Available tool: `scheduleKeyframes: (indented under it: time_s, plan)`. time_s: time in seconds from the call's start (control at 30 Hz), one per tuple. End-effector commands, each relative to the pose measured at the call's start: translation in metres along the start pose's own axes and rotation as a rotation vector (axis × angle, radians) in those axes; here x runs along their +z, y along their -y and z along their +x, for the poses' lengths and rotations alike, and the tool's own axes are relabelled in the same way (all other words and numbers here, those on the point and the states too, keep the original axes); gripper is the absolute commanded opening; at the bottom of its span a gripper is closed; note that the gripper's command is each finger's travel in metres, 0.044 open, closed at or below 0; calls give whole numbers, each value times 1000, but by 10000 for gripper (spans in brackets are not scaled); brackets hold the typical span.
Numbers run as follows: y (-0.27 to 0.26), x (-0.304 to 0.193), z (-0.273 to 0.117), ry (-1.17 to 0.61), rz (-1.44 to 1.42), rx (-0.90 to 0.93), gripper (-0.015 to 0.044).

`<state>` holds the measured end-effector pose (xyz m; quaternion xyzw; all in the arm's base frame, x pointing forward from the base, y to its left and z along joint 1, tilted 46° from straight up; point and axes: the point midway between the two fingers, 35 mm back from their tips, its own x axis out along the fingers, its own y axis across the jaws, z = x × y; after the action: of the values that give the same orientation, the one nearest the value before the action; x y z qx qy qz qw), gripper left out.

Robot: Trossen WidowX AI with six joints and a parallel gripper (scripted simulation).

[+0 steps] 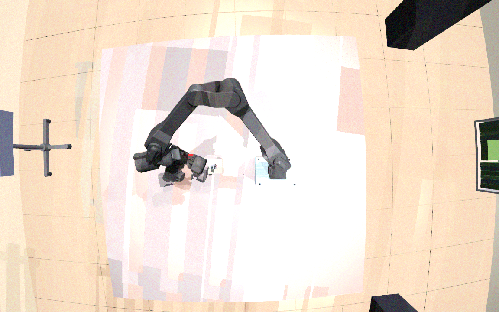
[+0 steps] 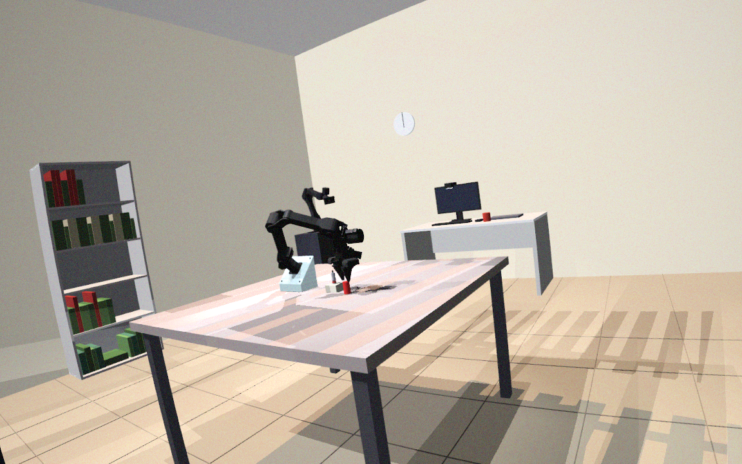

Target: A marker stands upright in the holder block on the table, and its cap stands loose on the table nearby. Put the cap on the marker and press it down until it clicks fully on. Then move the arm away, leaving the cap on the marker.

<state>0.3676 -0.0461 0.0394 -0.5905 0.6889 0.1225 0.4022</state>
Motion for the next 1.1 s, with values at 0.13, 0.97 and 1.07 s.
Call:
scheduleKeyframes:
  time_s: [0.13,0.97,1.07]
  plan:
    - [-2,0,15,-7,-9,0,248]
    - [-2,-1,40,-10,-9,-1,123]
    - [-2,-1,40,-10,-9,-1,103]
